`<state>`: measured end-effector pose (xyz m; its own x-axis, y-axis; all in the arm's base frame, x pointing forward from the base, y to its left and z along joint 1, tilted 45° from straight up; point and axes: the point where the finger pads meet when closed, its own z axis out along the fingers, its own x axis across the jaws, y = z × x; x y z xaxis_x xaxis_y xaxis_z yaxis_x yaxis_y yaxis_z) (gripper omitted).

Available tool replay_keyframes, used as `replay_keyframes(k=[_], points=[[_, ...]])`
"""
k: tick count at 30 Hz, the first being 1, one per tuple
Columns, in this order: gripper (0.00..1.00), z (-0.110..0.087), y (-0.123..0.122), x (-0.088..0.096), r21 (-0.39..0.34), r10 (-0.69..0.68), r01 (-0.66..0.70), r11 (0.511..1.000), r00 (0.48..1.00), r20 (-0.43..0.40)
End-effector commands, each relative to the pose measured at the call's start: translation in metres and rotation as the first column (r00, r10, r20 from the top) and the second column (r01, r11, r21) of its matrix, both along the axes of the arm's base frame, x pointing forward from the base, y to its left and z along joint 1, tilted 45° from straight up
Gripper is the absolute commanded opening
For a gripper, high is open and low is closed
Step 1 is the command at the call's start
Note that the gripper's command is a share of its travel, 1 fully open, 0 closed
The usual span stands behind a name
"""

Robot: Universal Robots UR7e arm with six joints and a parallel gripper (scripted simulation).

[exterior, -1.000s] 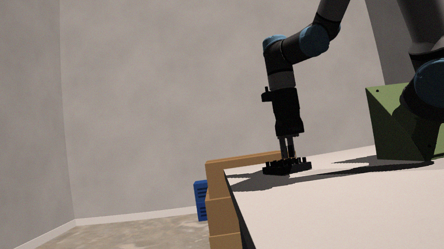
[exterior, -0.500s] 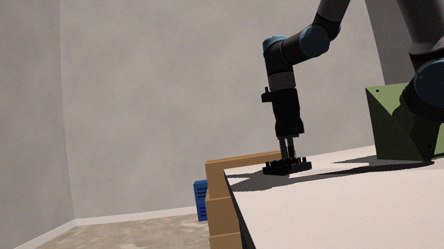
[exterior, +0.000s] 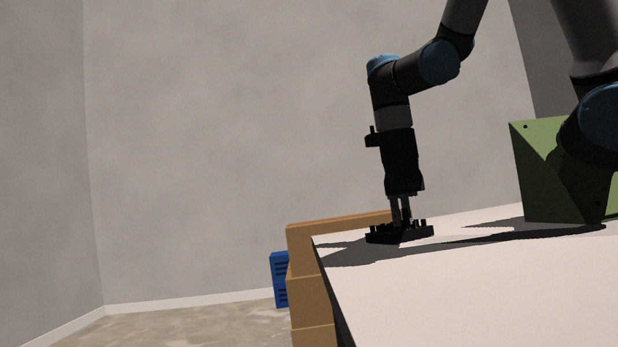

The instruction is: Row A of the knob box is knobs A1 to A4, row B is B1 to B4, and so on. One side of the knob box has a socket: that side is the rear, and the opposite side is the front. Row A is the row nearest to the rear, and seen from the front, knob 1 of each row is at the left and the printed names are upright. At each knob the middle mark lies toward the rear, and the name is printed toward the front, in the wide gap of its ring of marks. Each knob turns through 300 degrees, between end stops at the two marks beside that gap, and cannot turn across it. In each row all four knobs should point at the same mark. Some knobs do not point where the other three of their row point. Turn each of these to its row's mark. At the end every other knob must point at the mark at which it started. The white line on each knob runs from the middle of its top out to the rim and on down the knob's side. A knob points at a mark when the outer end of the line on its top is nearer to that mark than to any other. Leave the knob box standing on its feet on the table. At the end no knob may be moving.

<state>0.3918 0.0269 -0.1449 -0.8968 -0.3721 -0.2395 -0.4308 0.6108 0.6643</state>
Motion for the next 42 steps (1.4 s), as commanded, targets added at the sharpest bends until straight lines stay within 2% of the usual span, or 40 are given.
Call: replay_keyframes(k=[1, 41, 42], points=[[0.46, -0.0024, 0.0036, -0.0013, 0.001, 0.0, 0.0, 1.0, 1.0, -0.001], [0.46, -0.0019, 0.0024, -0.0004, 0.0, -0.001, 0.001, 1.0, 1.0, 0.001], [0.3, -0.0019, 0.0024, -0.0004, 0.0, -0.001, 0.001, 1.0, 1.0, 0.001]])
